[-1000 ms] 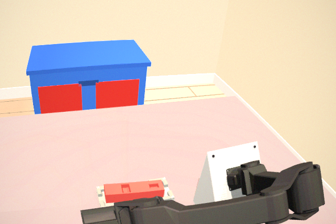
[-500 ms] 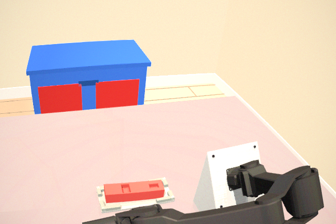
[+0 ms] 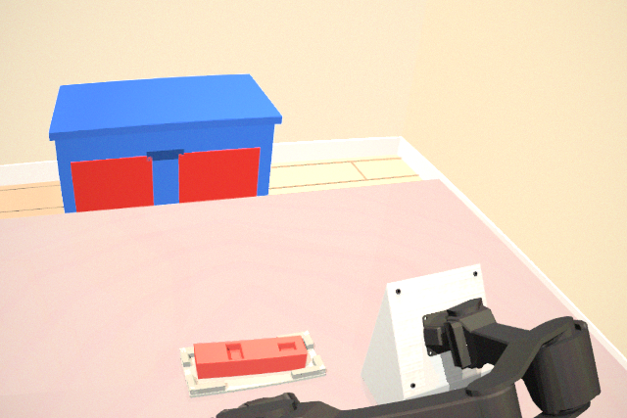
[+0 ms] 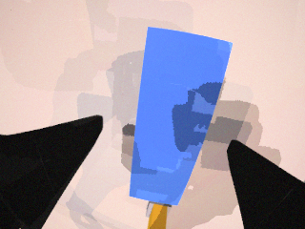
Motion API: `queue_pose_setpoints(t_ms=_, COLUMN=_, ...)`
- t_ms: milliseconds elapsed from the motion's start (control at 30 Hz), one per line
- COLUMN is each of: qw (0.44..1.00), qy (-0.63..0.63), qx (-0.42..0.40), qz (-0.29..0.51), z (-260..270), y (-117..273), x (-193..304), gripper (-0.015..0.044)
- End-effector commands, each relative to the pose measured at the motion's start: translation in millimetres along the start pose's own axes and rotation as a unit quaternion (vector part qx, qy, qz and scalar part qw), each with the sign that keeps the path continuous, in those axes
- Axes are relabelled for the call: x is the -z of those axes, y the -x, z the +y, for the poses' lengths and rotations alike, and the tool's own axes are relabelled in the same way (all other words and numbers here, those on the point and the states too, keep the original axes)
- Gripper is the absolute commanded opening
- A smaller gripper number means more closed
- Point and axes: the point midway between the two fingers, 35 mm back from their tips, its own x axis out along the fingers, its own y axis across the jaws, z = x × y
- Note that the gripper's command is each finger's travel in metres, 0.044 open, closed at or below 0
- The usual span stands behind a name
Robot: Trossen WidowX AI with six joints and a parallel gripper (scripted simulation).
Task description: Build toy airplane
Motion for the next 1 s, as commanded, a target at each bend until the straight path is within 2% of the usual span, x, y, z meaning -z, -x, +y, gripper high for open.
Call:
queue_pose_setpoints(t_ms=0, qw=1.000, qy=-0.004, qx=0.002, qz=0.006, z=-2.0, y=-10.3, x=2.9, gripper=0.0440)
queue_pose_setpoints(t_ms=300, qw=1.000, qy=-0.004, qx=0.001, qz=0.005, z=-1.8, y=-21.4, x=3.5, gripper=0.0440)
queue_pose_setpoints(t_ms=600, qw=1.000, qy=-0.004, qx=0.001, qz=0.005, z=-1.8, y=-21.4, x=3.5, gripper=0.0204)
queue_pose_setpoints(t_ms=867, qw=1.000, qy=-0.004, qx=0.001, qz=0.005, z=-1.8, y=-21.4, x=3.5, gripper=0.0150)
queue_pose_setpoints(t_ms=967, qw=1.000, qy=-0.003, qx=0.001, qz=0.006, z=-1.8, y=-20.6, x=3.3, gripper=0.0072)
